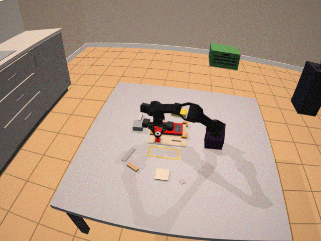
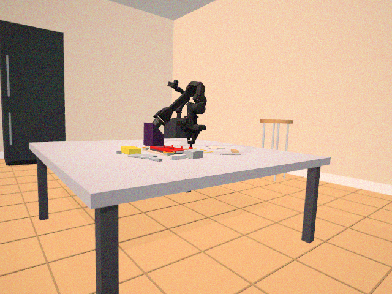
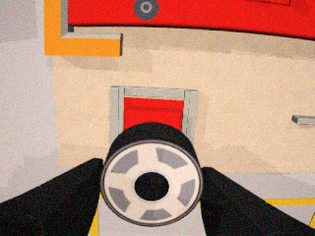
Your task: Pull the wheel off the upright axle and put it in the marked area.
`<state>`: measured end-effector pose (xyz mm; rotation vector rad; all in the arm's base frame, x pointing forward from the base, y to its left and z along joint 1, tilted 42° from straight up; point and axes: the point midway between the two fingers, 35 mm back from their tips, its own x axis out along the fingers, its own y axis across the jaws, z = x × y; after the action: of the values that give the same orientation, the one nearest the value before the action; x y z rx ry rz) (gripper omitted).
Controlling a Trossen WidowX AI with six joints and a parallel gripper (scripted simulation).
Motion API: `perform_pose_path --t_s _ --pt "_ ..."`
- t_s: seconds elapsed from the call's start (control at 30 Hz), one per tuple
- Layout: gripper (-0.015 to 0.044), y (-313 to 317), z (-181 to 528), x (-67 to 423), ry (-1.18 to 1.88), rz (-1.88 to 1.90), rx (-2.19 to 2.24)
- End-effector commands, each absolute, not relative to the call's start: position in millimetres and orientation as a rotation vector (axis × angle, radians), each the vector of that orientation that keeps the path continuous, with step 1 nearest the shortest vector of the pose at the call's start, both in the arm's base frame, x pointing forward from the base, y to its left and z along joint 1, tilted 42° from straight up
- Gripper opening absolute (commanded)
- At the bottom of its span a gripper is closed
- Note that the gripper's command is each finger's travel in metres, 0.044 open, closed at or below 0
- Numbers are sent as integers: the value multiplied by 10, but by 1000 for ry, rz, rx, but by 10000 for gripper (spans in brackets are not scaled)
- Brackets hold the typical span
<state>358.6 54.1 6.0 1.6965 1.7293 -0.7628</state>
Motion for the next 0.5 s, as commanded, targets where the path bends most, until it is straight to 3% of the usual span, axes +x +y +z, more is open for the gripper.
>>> perform_pose_path --t_s 0.0,0.47 --pt "0 513 84 3606 1722 -758 1697" --pt "0 482 119 3604 1723 -759 1697"
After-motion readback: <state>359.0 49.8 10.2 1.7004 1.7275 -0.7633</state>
